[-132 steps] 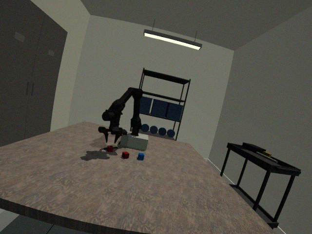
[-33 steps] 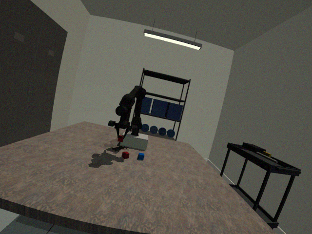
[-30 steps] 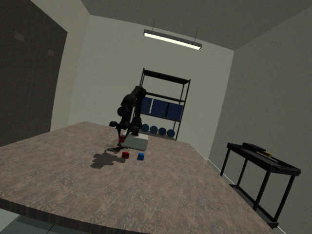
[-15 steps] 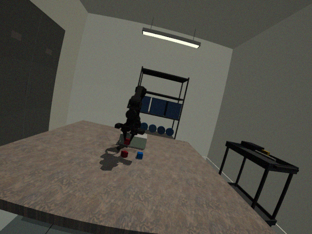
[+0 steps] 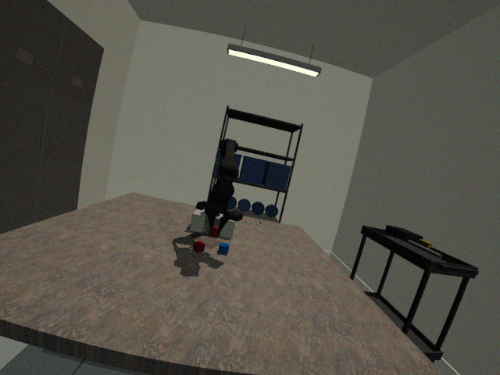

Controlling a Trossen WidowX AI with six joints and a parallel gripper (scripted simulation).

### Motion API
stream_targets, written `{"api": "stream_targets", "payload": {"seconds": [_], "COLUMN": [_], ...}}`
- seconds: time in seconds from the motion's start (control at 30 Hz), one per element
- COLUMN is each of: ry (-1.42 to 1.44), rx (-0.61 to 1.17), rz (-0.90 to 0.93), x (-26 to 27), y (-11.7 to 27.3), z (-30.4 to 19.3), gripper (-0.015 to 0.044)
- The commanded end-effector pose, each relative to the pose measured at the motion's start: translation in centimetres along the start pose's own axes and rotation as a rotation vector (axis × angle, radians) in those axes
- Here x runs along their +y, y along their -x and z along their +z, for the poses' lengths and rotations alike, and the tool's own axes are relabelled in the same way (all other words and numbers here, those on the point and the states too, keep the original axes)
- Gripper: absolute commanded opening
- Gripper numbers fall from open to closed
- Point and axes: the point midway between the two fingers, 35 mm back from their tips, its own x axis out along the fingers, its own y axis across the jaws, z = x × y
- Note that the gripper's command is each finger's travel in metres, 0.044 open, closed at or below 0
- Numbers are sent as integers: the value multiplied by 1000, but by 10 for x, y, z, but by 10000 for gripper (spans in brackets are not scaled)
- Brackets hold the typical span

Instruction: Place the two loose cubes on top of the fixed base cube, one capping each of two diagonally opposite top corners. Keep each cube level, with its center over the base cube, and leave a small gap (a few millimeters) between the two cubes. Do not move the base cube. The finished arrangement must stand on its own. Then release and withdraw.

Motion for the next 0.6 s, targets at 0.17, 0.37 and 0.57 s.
{"api": "stream_targets", "payload": {"seconds": [0.17,0.37,0.57], "ry": [-139,-198,-198], "rx": [10,11,11], "rz": [1,1,1], "x": [23,32,32], "y": [-8,-10,-10], "z": [-15,-21,-21], "gripper": [105,105,105]}}
